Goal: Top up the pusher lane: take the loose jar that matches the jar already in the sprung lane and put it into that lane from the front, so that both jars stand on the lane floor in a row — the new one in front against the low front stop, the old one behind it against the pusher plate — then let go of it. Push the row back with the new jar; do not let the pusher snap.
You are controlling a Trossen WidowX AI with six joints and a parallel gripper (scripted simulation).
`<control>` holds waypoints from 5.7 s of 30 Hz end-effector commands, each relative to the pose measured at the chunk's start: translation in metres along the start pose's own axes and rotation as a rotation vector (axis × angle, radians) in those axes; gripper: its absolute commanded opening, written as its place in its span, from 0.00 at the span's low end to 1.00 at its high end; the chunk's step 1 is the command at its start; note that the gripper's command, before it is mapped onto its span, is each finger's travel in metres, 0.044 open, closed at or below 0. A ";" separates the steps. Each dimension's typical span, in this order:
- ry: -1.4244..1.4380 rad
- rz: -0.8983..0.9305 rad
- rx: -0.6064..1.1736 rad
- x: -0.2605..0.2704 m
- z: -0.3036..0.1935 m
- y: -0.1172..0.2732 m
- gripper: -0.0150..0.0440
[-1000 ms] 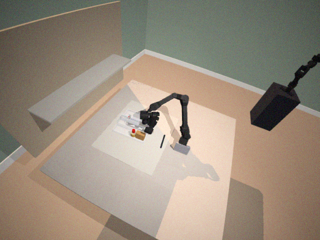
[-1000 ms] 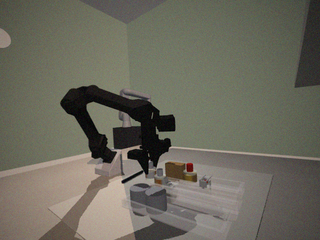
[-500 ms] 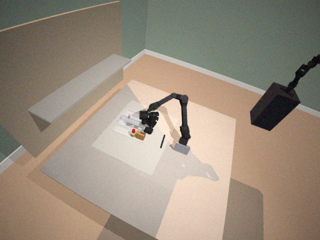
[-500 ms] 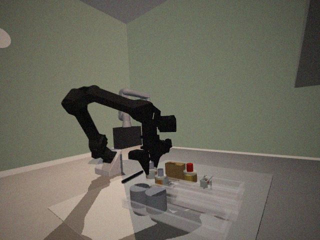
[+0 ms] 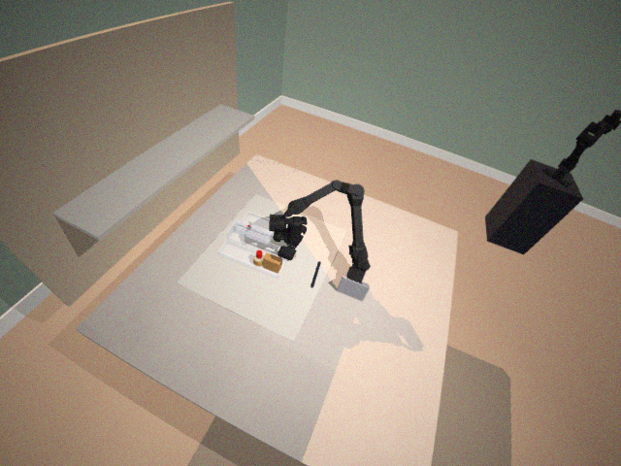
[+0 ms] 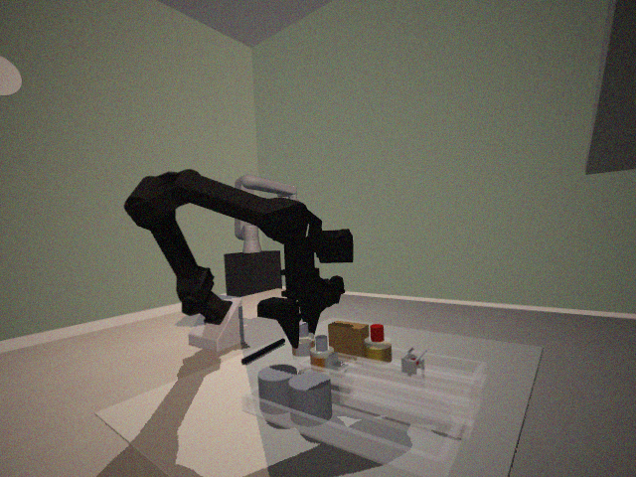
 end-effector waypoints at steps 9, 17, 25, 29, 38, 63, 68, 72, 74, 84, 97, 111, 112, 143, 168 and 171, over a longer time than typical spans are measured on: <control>-0.008 0.001 -0.017 0.000 0.011 0.002 0.25; -0.008 0.001 -0.017 0.001 0.014 0.003 0.25; -0.008 0.001 -0.017 0.001 0.017 0.003 0.25; -0.008 0.001 -0.017 0.001 0.019 0.003 0.25; -0.008 0.001 -0.017 0.001 0.023 0.004 0.25; -0.008 0.001 -0.017 0.001 0.033 0.006 0.25; -0.009 0.001 -0.017 0.001 0.035 0.006 0.25; -0.009 0.001 -0.017 0.001 0.036 0.007 0.25; -0.009 0.001 -0.017 0.001 0.037 0.007 0.25; -0.009 0.001 -0.018 0.000 0.041 0.008 0.25; -0.009 0.001 -0.018 0.000 0.044 0.008 0.25; -0.009 0.001 -0.018 0.000 0.044 0.007 0.25; -0.009 0.001 -0.018 0.000 0.044 0.007 0.25; -0.009 0.001 -0.018 0.001 0.045 0.005 0.25; -0.009 0.001 -0.018 0.001 0.048 0.002 0.25; -0.009 0.001 -0.018 0.001 0.048 0.001 0.25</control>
Point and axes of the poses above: the point midway between the two fingers, 35 mm back from their tips, its own y axis back along the fingers, its own x axis across the jaws, z = x × y, the point moved 1 cm from there along y, back along the fingers, and after that the axes turned 6 degrees about -y, right-handed, at the moved point
